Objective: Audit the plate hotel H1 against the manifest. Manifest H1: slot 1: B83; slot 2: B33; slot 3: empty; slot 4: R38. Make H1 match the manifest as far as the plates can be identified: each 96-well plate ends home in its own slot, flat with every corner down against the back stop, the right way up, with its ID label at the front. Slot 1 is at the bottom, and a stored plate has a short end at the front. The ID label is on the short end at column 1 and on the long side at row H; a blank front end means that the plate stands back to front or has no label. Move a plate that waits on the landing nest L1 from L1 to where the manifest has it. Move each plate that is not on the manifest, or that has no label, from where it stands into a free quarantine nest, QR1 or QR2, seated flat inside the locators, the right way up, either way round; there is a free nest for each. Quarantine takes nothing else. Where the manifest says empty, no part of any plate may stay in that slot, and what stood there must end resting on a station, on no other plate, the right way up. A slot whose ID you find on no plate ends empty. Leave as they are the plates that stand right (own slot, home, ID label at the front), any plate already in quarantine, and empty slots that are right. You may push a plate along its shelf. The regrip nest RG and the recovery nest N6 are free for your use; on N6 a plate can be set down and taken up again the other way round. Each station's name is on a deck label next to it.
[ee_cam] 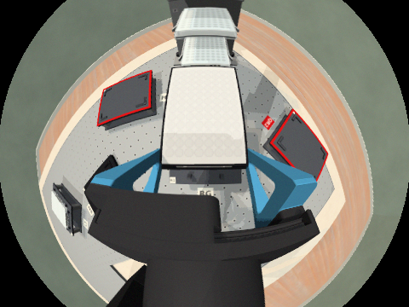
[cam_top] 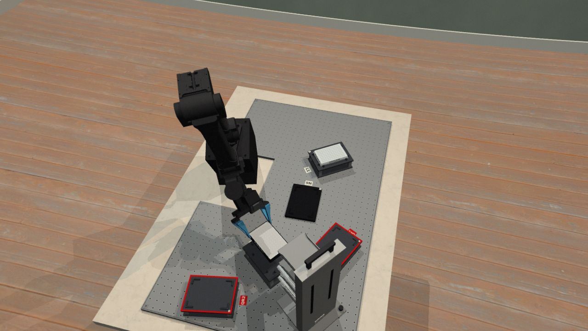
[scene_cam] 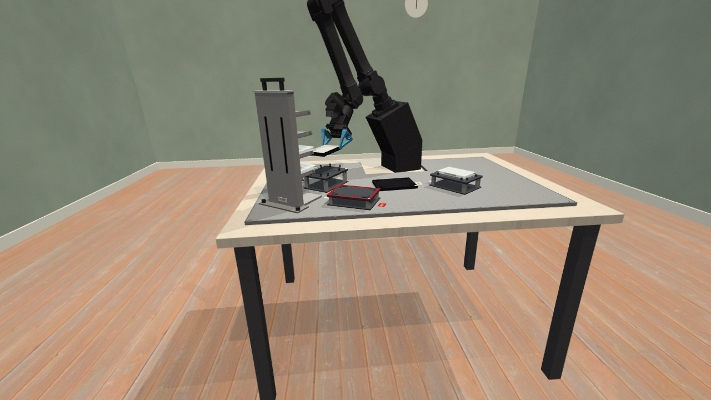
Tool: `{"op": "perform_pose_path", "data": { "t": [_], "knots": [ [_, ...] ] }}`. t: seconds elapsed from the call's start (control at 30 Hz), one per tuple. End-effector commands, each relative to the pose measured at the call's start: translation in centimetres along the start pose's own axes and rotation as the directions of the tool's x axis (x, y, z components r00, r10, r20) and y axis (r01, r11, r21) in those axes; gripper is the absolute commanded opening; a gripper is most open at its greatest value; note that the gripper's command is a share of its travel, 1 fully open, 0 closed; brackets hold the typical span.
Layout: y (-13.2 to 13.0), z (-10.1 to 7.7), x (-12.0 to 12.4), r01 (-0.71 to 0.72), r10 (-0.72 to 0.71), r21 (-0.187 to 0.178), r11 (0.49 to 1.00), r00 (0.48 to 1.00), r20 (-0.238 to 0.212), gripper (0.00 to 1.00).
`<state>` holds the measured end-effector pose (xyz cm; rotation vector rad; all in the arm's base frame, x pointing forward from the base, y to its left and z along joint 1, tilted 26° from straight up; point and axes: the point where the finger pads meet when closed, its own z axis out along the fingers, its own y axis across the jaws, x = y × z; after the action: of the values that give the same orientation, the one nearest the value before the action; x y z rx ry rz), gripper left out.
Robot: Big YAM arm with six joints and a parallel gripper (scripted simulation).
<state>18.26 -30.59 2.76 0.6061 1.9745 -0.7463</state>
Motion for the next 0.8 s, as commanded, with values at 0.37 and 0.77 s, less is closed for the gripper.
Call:
{"op": "perform_pose_path", "data": {
  "t": [0.37,0.77],
  "knots": [
    [-0.5,0.36,-0.03,0.015,-0.015,0.016,1.0,1.0,0.023,0.86],
    [-0.62,0.69,0.06,0.016,-0.017,0.019,1.0,0.999,0.03,0.86]
  ]
}}
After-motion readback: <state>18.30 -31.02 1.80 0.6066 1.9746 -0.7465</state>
